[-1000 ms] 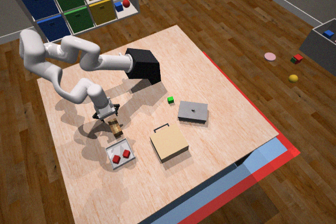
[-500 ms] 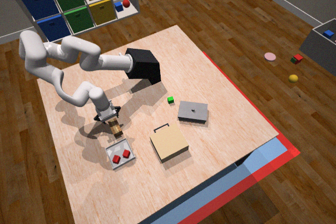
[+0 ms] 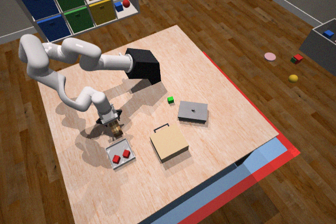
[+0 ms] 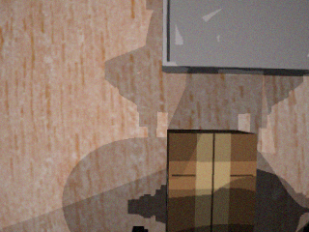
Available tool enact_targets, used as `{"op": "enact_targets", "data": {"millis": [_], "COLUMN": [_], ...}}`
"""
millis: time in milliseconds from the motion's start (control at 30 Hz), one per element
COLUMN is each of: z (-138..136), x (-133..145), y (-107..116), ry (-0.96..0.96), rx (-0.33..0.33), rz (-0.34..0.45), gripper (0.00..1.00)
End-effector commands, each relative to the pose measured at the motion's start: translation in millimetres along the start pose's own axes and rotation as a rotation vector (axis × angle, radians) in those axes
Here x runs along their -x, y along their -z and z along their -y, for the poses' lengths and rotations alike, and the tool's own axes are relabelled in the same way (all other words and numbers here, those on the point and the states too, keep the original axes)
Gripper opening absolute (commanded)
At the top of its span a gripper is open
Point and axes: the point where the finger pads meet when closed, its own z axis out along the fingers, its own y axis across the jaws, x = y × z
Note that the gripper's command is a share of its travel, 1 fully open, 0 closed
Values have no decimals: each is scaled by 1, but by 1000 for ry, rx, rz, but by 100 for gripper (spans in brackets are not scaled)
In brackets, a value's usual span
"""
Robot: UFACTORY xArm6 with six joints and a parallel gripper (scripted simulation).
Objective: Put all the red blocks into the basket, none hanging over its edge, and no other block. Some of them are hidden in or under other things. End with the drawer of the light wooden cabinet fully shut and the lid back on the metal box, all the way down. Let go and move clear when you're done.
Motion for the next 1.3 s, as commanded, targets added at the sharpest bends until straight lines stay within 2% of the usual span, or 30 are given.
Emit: {"op": "enact_targets", "data": {"millis": [0,433,1267], "z": [-1,-1,-1], "x": [-3,-3,-4], "y": [-18,-32,-32], "ry": [-2,-2,-2], "rx": [2,2,2], "rz": [-5,-5,-5], "gripper": [90,90,90]}}
